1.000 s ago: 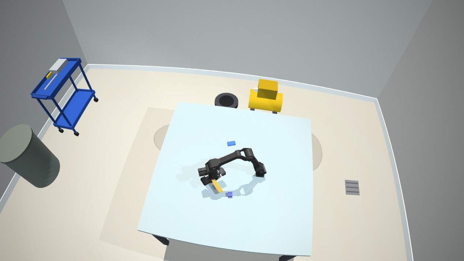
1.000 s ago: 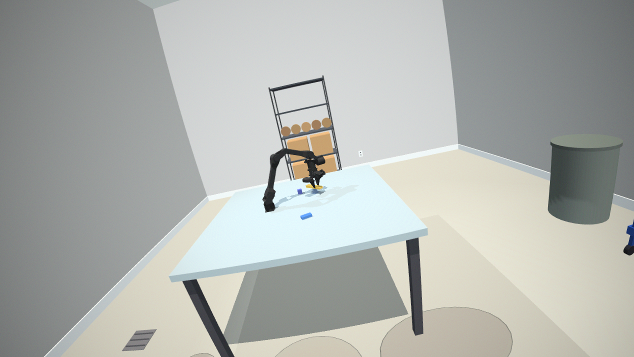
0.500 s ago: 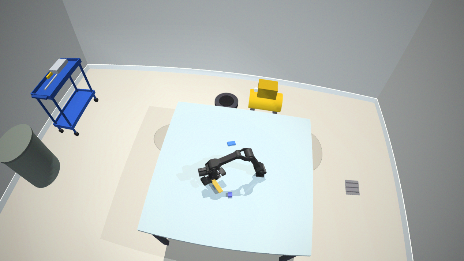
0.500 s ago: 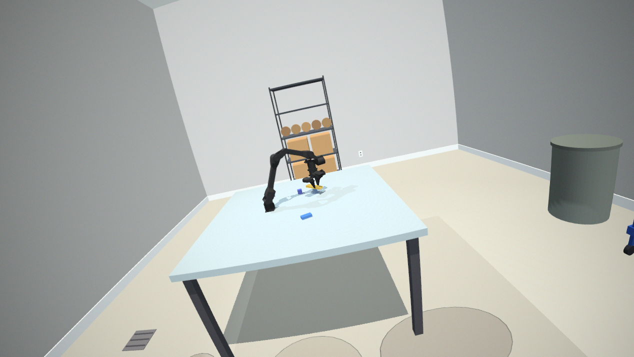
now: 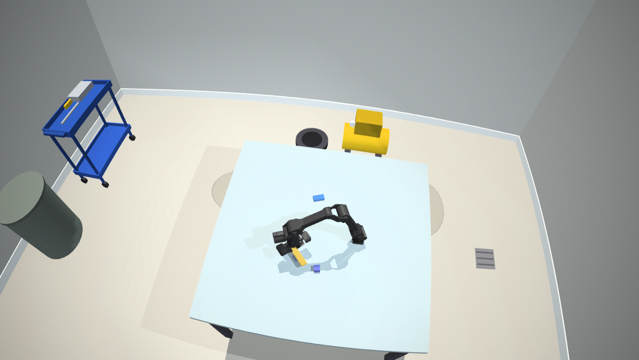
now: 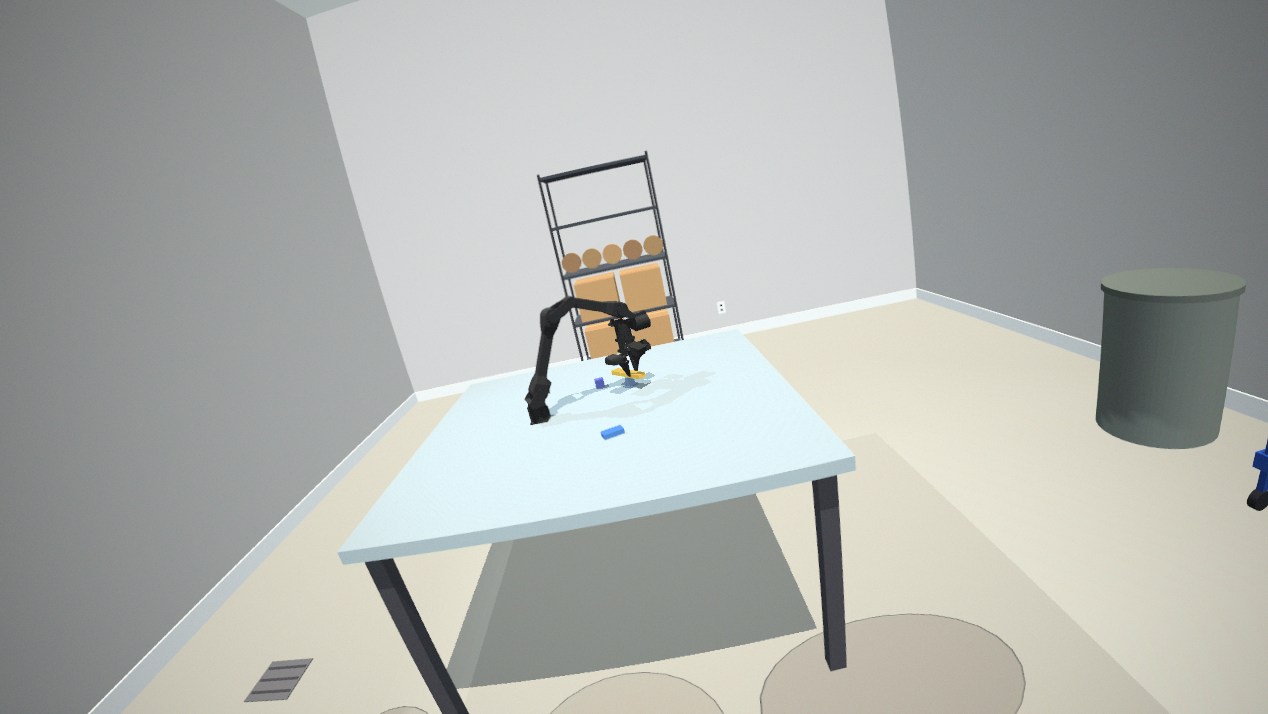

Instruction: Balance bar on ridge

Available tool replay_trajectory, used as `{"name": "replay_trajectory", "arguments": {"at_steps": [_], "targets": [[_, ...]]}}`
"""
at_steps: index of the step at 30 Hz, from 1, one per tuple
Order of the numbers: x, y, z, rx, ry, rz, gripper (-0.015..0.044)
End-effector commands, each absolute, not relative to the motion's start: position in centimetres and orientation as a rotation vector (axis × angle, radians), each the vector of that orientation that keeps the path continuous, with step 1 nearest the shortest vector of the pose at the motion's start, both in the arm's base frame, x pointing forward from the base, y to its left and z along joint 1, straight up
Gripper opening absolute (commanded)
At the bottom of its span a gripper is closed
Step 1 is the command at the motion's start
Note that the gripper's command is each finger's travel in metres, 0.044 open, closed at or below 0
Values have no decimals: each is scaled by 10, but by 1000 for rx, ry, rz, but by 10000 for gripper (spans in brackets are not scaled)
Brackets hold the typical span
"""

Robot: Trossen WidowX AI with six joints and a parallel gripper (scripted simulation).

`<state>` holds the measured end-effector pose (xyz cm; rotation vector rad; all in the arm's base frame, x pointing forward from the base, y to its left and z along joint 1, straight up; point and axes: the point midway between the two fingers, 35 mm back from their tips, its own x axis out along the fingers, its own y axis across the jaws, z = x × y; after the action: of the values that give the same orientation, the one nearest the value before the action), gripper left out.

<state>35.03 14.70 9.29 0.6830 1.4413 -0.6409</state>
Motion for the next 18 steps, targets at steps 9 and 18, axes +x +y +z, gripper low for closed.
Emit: {"name": "replay_trajectory", "arguments": {"at_steps": [9,18], "targets": [[350,147,93,683,1442,-641,0],[350,147,93,683,1442,-641,131]]}}
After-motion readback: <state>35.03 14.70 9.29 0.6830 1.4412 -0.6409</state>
